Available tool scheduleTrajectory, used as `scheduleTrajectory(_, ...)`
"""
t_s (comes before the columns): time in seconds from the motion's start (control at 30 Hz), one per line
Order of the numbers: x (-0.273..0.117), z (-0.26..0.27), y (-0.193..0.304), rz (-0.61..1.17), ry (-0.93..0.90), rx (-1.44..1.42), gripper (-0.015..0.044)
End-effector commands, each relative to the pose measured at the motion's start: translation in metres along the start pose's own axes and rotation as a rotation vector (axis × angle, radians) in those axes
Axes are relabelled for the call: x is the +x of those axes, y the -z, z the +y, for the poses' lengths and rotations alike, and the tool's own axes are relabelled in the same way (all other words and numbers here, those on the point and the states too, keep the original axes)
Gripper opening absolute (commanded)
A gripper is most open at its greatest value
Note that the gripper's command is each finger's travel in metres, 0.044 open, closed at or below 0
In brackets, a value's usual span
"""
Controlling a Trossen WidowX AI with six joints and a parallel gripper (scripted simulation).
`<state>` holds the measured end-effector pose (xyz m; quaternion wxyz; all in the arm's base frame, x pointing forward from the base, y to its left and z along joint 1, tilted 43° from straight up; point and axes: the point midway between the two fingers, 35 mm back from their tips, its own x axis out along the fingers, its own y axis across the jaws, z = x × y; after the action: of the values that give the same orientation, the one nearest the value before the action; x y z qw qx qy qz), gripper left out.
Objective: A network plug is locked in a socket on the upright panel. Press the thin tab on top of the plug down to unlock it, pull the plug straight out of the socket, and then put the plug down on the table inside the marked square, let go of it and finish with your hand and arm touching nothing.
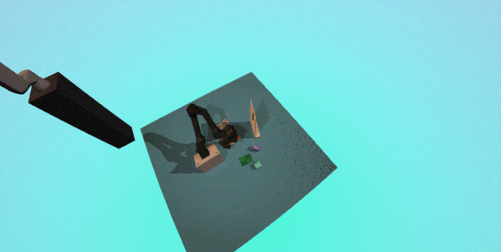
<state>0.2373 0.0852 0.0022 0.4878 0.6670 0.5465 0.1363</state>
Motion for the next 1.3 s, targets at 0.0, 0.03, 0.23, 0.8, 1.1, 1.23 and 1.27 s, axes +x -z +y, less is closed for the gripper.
scheduleTrajectory(0.0,-0.003,0.005,0.000,0.001,-0.009,-0.015,0.0156)
scheduleTrajectory(0.03,-0.003,0.006,0.000,0.001,-0.009,-0.015,0.0156)
scheduleTrajectory(0.23,-0.007,0.008,0.001,0.002,-0.013,-0.015,0.0156)
scheduleTrajectory(0.8,-0.018,0.016,0.006,0.004,-0.025,-0.013,0.0156)
scheduleTrajectory(1.1,-0.024,0.020,0.009,0.005,-0.034,-0.012,0.0156)
scheduleTrajectory(1.23,-0.025,0.017,0.007,0.000,-0.021,0.003,0.0156)
scheduleTrajectory(1.27,-0.026,0.017,0.006,-0.001,-0.019,0.003,0.0156)
